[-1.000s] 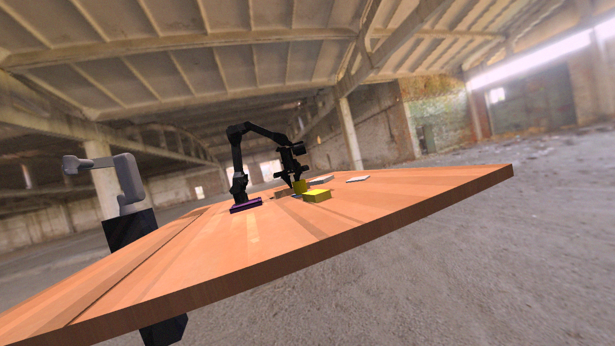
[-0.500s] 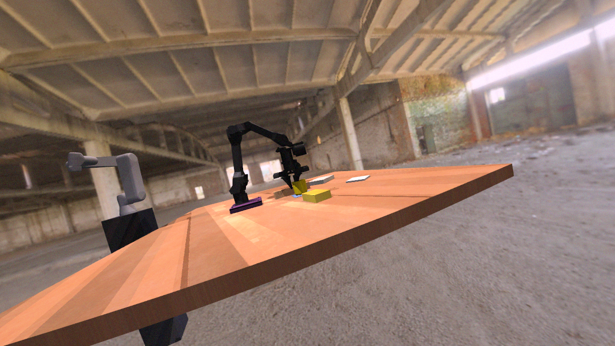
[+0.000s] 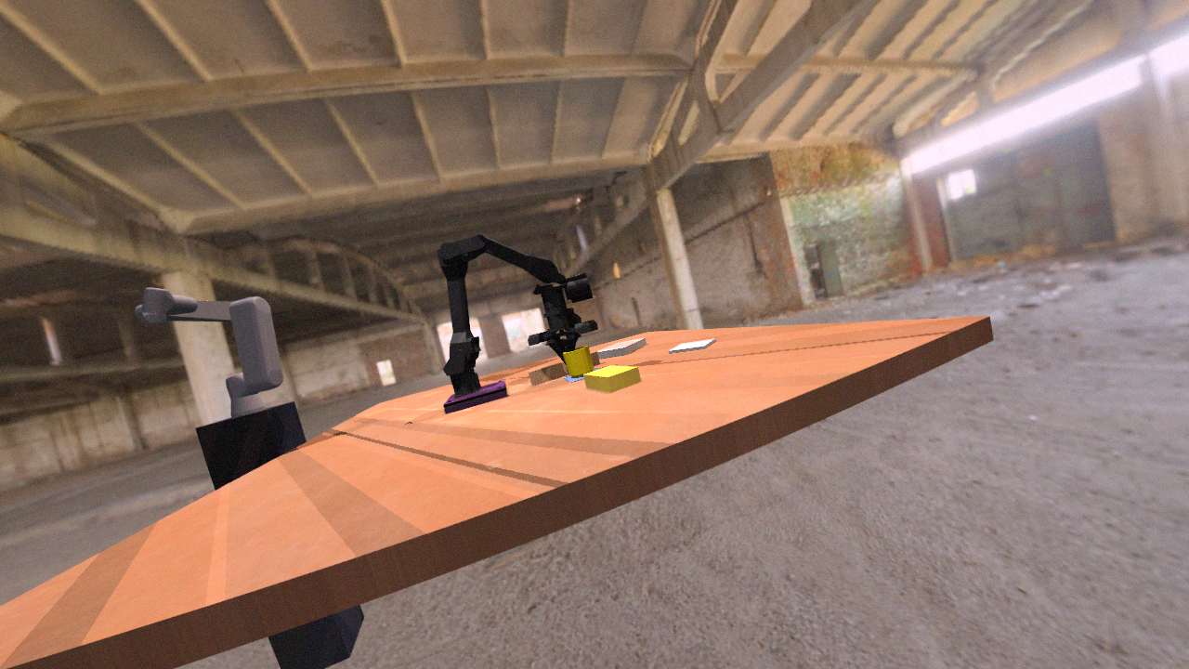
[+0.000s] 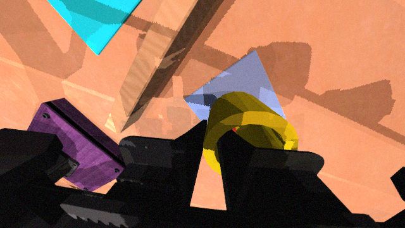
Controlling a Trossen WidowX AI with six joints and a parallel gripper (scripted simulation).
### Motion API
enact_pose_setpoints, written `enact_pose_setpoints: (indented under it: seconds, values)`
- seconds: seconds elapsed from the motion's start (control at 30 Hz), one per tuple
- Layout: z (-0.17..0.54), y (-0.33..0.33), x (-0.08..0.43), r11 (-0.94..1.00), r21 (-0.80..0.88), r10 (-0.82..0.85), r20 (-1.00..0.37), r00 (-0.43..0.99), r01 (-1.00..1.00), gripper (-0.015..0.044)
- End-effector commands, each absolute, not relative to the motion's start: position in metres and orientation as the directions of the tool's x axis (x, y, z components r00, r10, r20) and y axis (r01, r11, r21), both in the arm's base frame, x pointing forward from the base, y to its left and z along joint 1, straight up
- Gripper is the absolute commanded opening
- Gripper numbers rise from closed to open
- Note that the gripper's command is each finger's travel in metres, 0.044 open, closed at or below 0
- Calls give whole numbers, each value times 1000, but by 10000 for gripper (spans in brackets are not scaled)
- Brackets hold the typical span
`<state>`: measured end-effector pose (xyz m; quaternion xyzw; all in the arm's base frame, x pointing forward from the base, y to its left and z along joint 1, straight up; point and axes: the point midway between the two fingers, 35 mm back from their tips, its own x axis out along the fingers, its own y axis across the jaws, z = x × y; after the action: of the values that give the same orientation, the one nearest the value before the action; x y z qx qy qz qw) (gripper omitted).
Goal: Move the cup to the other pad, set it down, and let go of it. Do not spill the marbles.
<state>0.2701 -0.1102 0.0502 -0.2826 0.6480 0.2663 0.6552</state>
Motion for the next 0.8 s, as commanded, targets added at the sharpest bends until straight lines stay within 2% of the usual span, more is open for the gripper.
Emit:
enact_pose_setpoints:
  seconds: [0.0, 0.07, 0.77]
  values:
    - [50, -110, 270, 698, -26, -17, -1000, 19, -715, 20]
    - [50, -110, 270, 698, -26, -17, -1000, 19, -715, 0]
    - [108, -111, 271, 695, -20, -12, -1000, 17, -718, 0]
